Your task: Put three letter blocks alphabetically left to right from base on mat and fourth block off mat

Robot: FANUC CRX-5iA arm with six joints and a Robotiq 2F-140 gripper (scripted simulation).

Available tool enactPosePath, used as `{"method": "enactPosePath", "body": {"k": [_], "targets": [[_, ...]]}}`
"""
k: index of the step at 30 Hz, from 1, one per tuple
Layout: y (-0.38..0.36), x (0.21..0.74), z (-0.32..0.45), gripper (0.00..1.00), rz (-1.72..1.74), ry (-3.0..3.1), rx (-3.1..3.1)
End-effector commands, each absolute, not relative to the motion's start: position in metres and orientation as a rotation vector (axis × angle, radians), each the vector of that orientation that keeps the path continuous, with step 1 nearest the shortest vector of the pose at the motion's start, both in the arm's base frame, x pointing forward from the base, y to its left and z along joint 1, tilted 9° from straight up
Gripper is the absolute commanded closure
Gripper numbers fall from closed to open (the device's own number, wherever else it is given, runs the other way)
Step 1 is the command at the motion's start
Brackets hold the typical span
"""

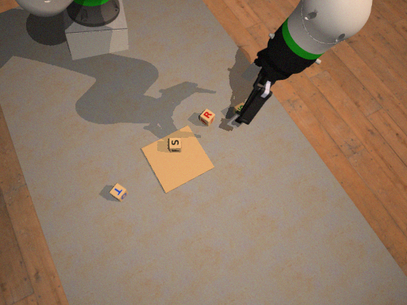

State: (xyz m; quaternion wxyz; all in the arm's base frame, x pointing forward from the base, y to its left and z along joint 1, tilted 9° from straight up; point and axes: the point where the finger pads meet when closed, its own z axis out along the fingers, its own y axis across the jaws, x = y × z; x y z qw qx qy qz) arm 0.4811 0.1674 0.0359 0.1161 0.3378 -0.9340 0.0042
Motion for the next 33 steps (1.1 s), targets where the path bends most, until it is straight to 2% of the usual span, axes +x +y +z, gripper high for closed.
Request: {"method": "enactPosePath", "body": {"k": [1,3,33], "targets": [[0.115,0.460,0.027,0.00,0.007,-2.736,0.991],[0.099,0.452,0.023,0.00,0.006,-2.736,0.991],[0.098,0.451,0.023,0.00,0.005,-2.736,0.991]]}}
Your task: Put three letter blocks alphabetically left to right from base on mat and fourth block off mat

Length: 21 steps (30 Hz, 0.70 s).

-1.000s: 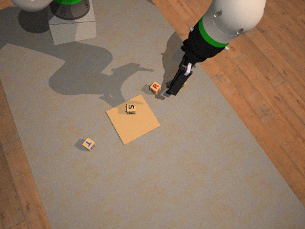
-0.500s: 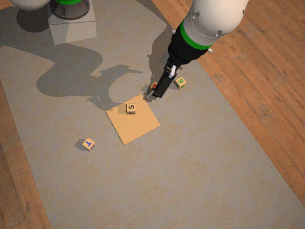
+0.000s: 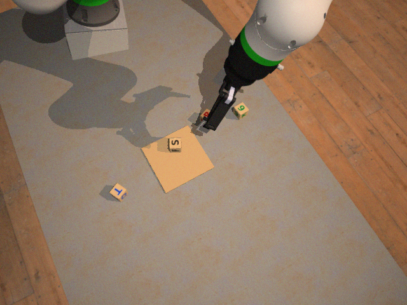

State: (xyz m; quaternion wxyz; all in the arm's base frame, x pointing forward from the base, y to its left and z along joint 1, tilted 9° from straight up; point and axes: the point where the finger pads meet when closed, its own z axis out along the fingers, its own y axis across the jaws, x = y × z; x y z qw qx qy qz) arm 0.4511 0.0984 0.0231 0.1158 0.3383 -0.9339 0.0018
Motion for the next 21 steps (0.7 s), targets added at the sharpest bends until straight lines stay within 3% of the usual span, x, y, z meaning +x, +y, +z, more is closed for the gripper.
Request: {"method": "enactPosePath", "body": {"k": [1,21], "targets": [[0.098,0.451,0.023,0.00,0.005,-2.736,0.991],[0.075,0.458,0.021,0.00,0.006,-2.737,0.991]]}}
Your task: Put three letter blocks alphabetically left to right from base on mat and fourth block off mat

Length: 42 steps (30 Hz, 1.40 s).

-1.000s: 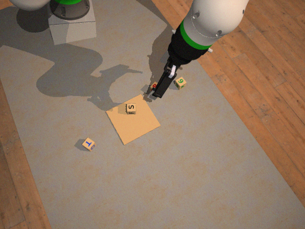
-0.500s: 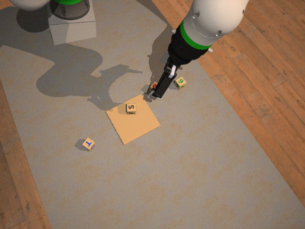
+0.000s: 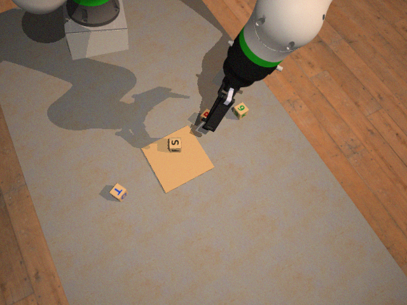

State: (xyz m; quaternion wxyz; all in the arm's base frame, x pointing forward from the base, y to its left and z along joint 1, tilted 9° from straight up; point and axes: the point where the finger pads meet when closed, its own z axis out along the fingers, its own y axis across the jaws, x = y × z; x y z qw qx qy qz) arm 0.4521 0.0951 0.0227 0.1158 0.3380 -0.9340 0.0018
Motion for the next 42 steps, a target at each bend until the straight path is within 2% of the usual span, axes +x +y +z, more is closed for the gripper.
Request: {"method": "enactPosePath", "body": {"k": [1,9,42], "targets": [[0.075,0.458,0.021,0.00,0.006,-2.737,0.991],[-0.016,0.473,0.012,0.00,0.006,-2.736,0.991],[-0.018,0.473,0.012,0.00,0.006,-2.736,0.991]]}}
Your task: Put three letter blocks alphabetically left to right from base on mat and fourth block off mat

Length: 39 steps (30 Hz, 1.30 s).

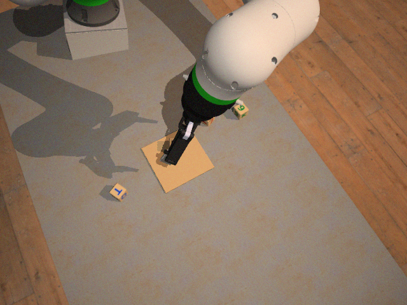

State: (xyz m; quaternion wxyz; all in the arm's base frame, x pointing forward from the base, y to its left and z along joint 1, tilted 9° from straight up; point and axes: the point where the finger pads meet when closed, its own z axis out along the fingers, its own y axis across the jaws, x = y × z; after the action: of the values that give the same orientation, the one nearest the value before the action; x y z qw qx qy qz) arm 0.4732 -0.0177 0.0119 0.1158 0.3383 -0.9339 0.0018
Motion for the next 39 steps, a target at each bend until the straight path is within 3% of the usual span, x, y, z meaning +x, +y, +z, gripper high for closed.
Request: {"method": "enactPosePath", "body": {"k": [1,28,39], "targets": [[-0.018,0.473,0.012,0.00,0.006,-2.736,0.991],[-0.017,0.475,0.017,0.00,-0.003,-2.714,1.062],[-0.013,0.486,0.049,0.00,-0.048,-2.539,1.497]]}}
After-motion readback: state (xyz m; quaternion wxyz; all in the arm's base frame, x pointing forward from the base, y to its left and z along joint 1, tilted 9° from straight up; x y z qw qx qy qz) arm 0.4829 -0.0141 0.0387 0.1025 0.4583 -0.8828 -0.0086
